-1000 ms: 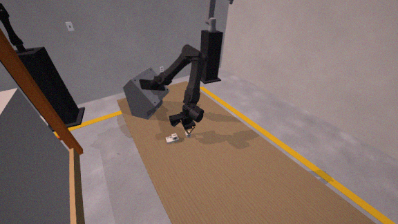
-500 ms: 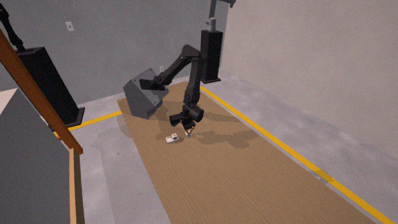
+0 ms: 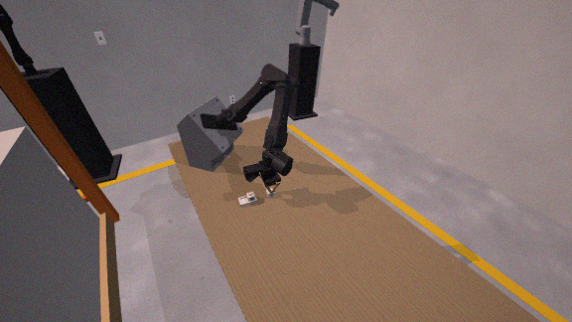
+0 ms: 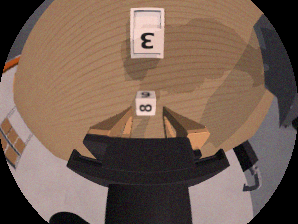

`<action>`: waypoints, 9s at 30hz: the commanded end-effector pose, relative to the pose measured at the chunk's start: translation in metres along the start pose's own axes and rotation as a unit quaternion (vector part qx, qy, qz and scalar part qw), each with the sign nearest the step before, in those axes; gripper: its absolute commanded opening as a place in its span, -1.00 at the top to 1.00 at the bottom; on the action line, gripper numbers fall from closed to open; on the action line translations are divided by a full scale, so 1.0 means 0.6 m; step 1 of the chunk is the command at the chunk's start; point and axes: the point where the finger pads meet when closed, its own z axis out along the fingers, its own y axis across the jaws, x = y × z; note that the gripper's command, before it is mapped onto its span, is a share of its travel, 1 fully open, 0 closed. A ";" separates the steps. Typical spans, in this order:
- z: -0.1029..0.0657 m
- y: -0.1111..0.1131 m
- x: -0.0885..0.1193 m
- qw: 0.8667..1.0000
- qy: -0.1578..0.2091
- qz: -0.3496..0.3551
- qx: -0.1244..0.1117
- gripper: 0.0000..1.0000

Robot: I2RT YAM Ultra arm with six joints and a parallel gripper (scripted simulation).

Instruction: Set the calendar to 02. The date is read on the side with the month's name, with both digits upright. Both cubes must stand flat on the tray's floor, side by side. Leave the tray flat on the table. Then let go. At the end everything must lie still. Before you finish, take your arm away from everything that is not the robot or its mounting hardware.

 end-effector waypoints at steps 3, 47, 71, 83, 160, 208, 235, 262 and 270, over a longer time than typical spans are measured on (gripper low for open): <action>-0.006 0.010 -0.001 1.000 -0.001 0.001 -0.008 0.11; -0.004 0.010 -0.001 1.000 -0.001 0.001 -0.008 0.11; 0.040 0.011 -0.001 1.000 -0.001 0.001 -0.008 0.11; 0.041 0.011 -0.001 1.000 -0.001 0.001 -0.008 0.11; -0.091 0.009 -0.001 1.000 -0.001 0.000 -0.008 0.49; -0.138 0.002 -0.207 1.000 -0.003 0.002 -0.007 0.49; -0.040 0.005 -0.209 1.000 -0.003 0.002 -0.007 0.49; -0.034 0.005 -0.209 1.000 -0.003 0.002 -0.007 0.49; -0.034 0.005 -0.209 1.000 -0.003 0.002 -0.007 0.49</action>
